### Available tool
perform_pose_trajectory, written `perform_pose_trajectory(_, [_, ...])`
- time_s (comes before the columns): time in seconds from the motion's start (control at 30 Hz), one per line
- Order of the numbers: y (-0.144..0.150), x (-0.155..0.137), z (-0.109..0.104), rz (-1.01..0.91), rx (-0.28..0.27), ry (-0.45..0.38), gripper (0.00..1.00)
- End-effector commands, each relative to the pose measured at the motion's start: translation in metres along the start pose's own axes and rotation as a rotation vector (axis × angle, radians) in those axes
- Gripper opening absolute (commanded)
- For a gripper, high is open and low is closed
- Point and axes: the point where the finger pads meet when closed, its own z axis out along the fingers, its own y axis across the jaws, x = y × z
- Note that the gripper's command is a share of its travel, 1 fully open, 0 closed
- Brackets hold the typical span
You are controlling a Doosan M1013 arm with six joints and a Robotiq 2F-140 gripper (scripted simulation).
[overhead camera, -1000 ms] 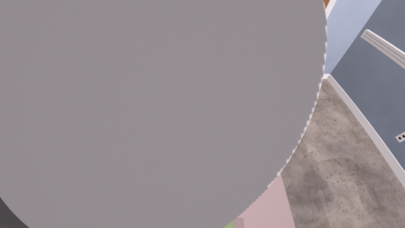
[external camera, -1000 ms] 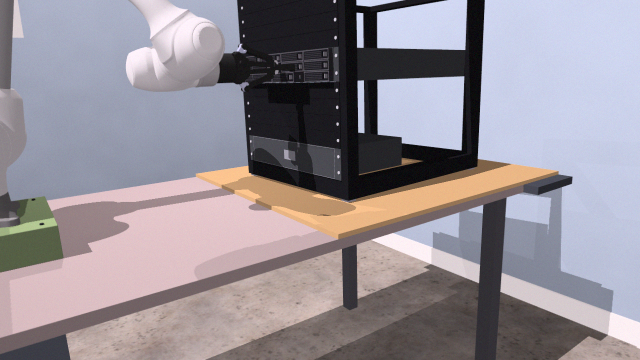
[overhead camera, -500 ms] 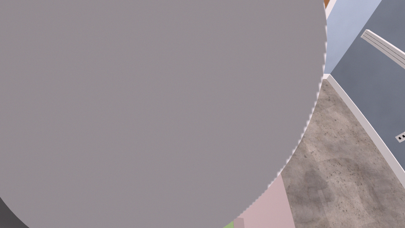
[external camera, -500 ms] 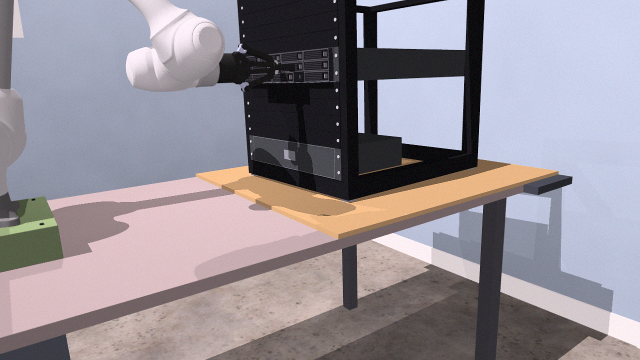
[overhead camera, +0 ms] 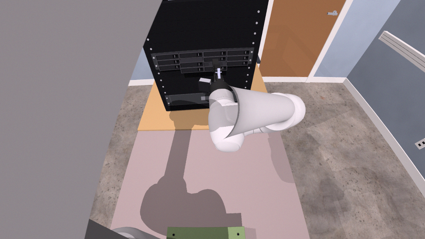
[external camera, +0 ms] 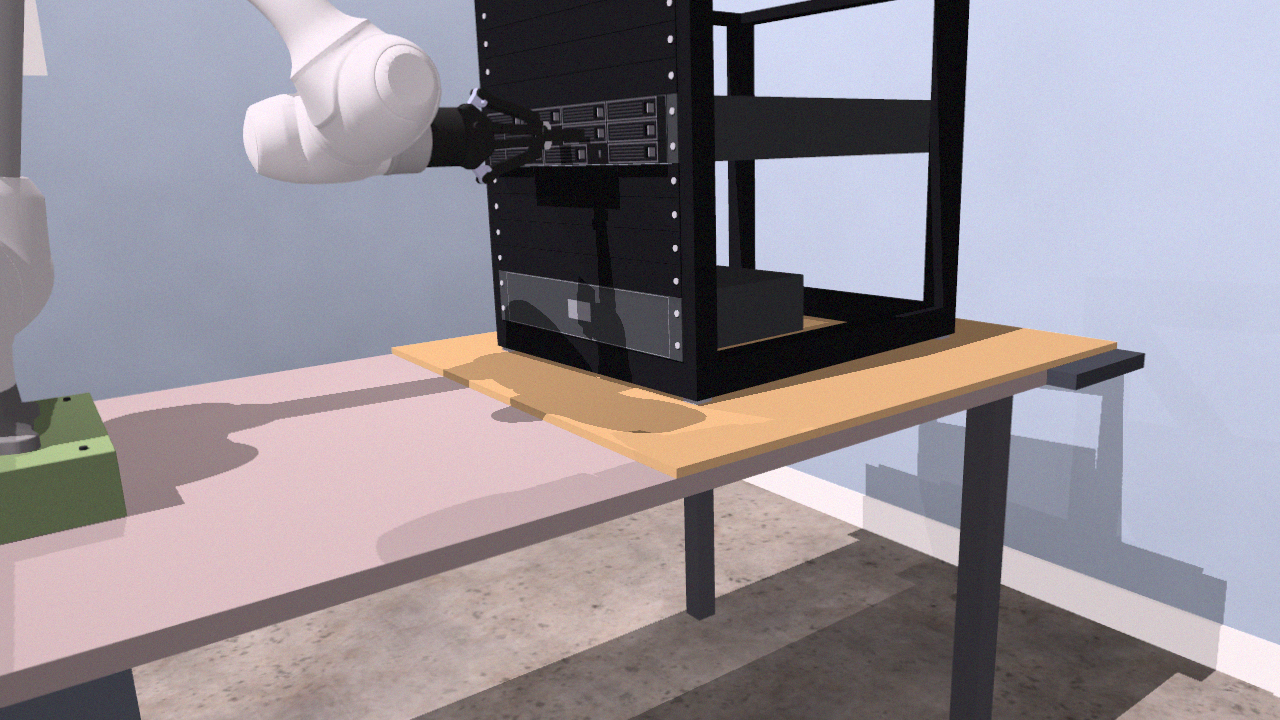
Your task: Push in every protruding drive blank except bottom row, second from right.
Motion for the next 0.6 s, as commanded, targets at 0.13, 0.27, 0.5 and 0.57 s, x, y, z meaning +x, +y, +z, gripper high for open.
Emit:
perform_pose_trajectory(0.13, [0.001, 0.000, -0.041, -0.003, -0.002, 0.000, 0.10])
perform_pose_trajectory(0.27, [0.001, 0.000, -0.061, -0.003, -0.002, 0.000, 0.10])
perform_pose_trajectory(0.5, [0.001, 0.000, -0.071, -0.003, -0.002, 0.000, 0.10])
perform_pose_trajectory(0.57, [0.001, 0.000, -0.072, -0.003, -0.002, 0.000, 0.10])
